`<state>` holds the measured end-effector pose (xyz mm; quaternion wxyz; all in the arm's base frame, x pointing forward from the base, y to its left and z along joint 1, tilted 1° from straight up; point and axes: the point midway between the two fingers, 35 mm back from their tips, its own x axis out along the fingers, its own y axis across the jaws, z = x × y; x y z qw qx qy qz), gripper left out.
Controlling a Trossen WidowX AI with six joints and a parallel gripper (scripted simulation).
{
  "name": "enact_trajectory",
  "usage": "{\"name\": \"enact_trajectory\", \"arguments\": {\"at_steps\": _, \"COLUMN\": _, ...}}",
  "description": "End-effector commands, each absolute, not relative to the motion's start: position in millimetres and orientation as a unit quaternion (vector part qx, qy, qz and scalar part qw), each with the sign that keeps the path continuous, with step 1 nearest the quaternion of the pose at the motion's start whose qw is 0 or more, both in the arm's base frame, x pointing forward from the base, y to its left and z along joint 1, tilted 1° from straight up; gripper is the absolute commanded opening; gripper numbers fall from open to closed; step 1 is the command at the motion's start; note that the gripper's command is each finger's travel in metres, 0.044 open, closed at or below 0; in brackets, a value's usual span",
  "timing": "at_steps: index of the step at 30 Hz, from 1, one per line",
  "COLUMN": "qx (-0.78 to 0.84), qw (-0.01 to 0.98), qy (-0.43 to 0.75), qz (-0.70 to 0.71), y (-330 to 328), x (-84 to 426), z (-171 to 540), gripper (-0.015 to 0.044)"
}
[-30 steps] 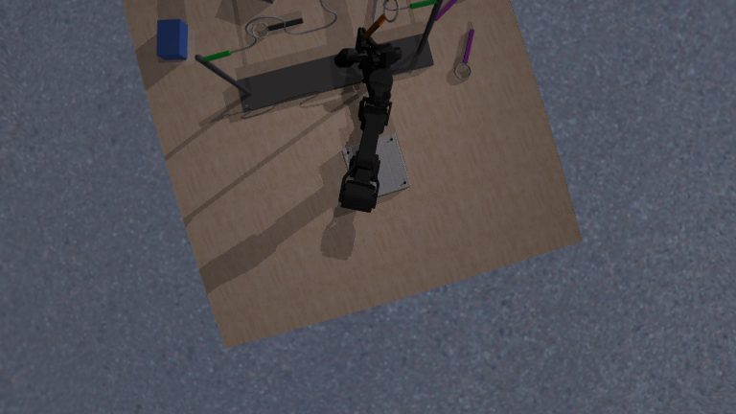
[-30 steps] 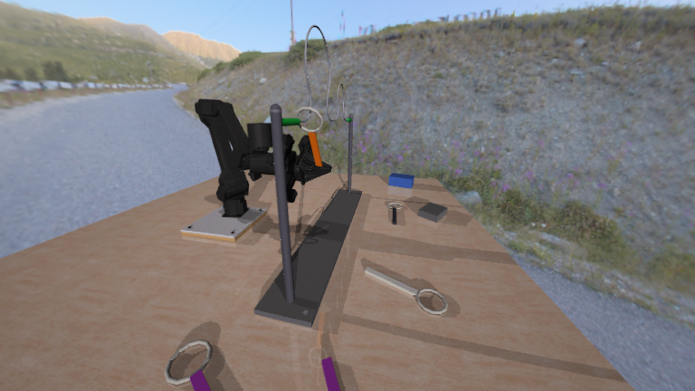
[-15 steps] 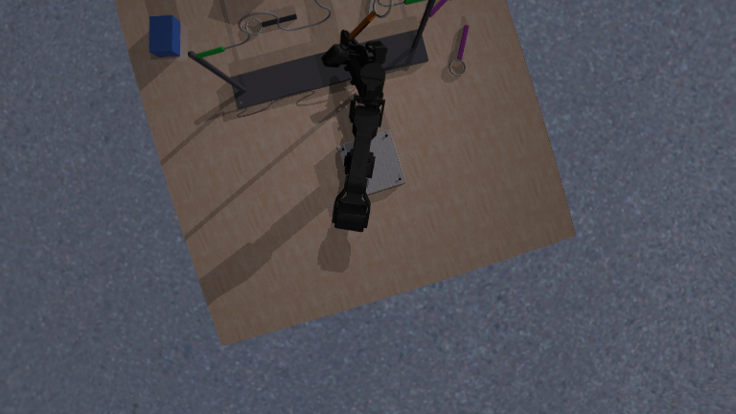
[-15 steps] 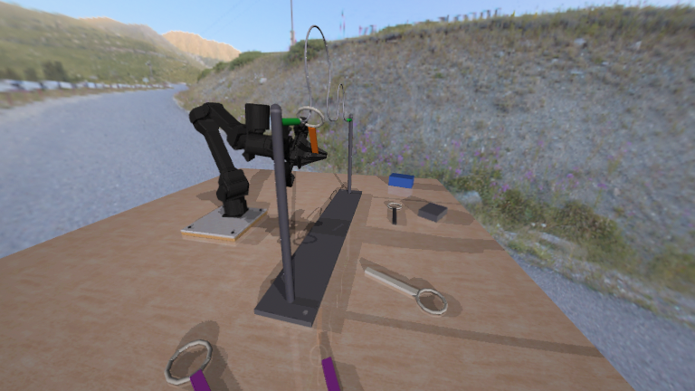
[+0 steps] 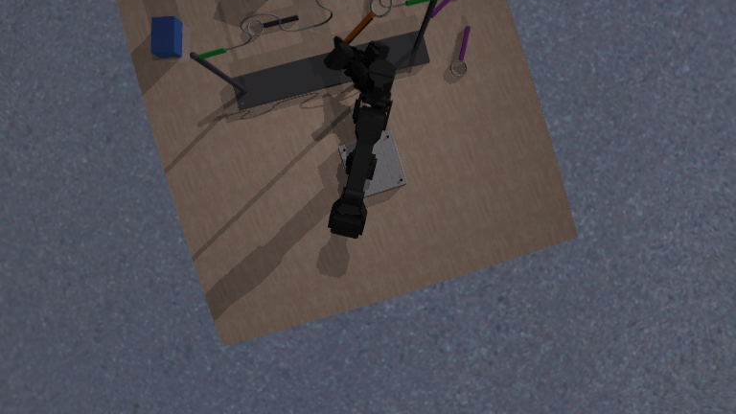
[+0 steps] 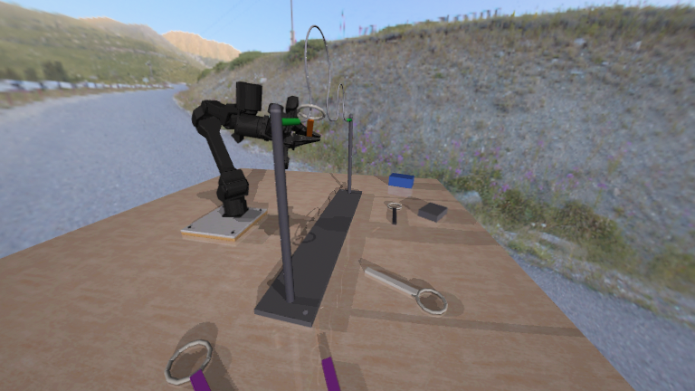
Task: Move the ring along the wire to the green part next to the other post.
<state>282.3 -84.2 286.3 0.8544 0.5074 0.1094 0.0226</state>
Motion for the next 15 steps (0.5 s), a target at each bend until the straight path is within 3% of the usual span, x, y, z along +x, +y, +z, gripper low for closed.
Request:
{"name": "enact_trajectory", "arguments": {"at_steps": 1, "qx": 0.537, "qw": 0.833, "qy": 0.122, "qz": 0.045, "y": -79, "x": 275, "z": 302, "gripper": -0.015}}
{"name": "enact_trajectory", "arguments": {"at_steps": 15, "qx": 0.661, "qw": 0.732, "qy": 0.124, "qz": 0.11, "y": -69, "x": 266, "z": 354, "gripper": -0.015}}
